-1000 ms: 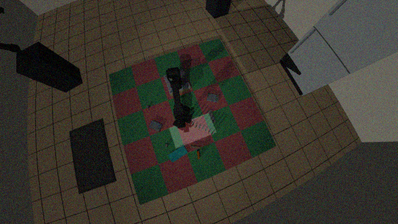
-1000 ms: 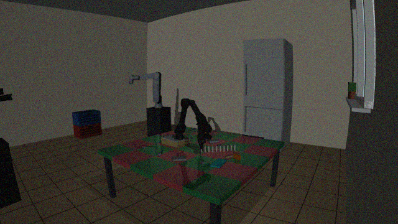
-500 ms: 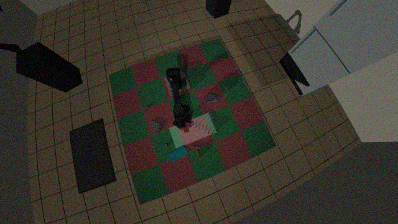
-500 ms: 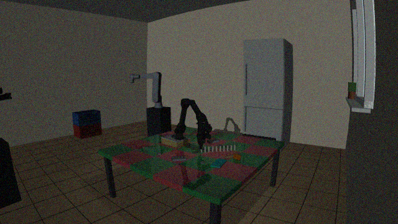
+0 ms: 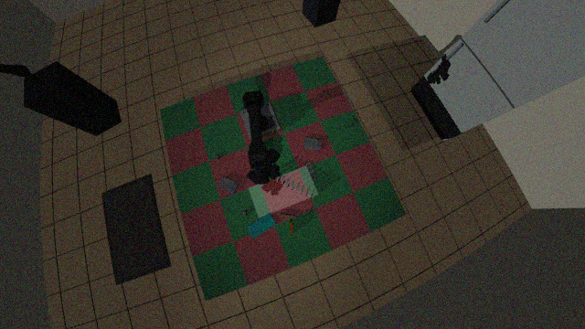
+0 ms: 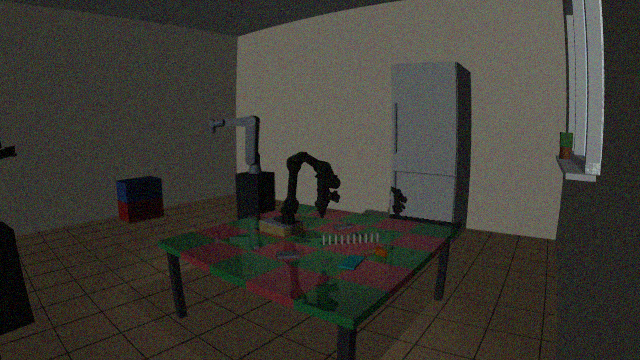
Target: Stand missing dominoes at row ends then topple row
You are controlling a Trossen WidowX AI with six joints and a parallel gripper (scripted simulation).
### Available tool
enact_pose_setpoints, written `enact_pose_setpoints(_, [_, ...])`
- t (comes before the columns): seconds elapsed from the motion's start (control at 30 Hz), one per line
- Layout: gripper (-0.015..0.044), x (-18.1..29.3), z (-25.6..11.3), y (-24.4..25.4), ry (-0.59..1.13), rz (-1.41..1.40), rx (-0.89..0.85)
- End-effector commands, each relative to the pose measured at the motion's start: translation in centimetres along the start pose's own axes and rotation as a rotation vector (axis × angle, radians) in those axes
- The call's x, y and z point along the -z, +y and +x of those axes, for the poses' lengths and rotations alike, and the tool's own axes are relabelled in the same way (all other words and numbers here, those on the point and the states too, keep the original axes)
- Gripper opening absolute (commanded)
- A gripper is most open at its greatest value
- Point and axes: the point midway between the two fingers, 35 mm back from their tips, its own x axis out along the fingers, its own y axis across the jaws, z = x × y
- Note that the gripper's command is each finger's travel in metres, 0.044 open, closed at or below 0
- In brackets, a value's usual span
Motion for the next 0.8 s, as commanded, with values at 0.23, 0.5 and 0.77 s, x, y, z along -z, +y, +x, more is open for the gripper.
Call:
enact_pose_setpoints(0.23, [0.0099,2.7,4.3,-0.3,0.016,1.019,-0.001])
enact_pose_setpoints(0.5, [0.0,3.6,5.7,-0.2,0.019,1.386,0.003])
enact_pose_setpoints(0.77, [0.0,3.6,5.7,-0.2,0.019,1.386,0.003])
